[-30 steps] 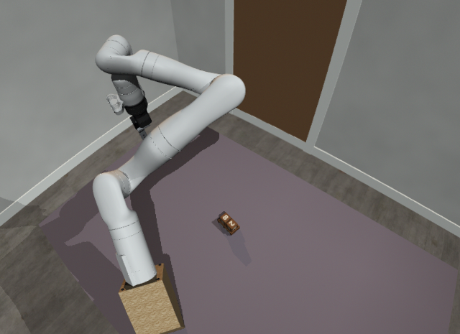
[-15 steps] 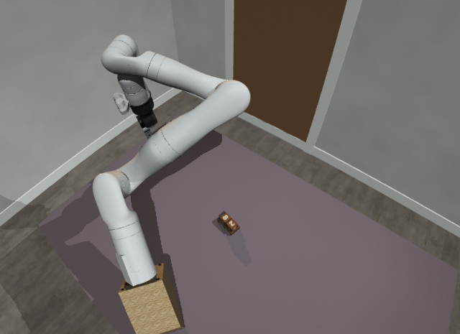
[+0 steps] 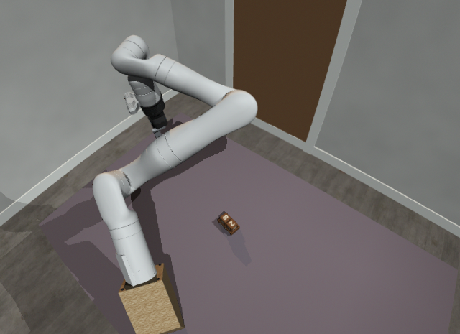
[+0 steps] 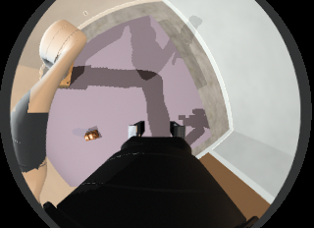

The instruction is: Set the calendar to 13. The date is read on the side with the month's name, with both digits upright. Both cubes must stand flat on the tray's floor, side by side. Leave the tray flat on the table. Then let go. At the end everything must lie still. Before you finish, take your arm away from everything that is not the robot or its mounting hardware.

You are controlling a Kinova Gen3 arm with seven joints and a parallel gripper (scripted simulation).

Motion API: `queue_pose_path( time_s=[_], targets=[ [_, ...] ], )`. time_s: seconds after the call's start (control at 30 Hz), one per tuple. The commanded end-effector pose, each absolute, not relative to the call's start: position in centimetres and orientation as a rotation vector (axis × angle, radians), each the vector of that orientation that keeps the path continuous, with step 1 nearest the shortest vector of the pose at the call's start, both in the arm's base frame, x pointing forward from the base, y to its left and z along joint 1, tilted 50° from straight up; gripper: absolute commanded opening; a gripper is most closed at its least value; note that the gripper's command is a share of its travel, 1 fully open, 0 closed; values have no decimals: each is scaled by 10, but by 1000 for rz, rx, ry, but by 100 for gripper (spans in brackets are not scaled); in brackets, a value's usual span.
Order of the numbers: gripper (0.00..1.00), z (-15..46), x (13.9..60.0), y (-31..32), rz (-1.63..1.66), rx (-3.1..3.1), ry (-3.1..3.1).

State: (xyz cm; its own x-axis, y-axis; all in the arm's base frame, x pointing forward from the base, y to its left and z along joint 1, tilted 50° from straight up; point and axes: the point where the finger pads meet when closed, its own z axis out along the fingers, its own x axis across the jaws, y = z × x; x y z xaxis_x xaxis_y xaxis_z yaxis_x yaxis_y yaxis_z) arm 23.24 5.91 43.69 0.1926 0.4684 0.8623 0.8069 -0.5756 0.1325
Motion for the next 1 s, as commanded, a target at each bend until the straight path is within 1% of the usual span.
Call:
queue_pose_path(
  time_s=[0.0, 0.13, 0.17, 0.47, 0.5, 0.83, 0.87, 0.97],
  targets=[
    [100, 436, 233, 57, -1332, -2121, -1186],
    [100, 436, 233, 57, -1332, -2121, -1186],
    [100, 428, 247, 43, -1303, -2161, -1097],
    [100, 428, 247, 43, -1303, -2161, -1097],
    [100, 418, 259, 30, -1271, -2198, -1010],
    [100, 418, 259, 30, -1271, -2198, -1010],
    [100, 407, 270, 16, -1238, -2230, -925],
    [100, 407, 270, 16, -1238, -2230, -925]
  ],
)
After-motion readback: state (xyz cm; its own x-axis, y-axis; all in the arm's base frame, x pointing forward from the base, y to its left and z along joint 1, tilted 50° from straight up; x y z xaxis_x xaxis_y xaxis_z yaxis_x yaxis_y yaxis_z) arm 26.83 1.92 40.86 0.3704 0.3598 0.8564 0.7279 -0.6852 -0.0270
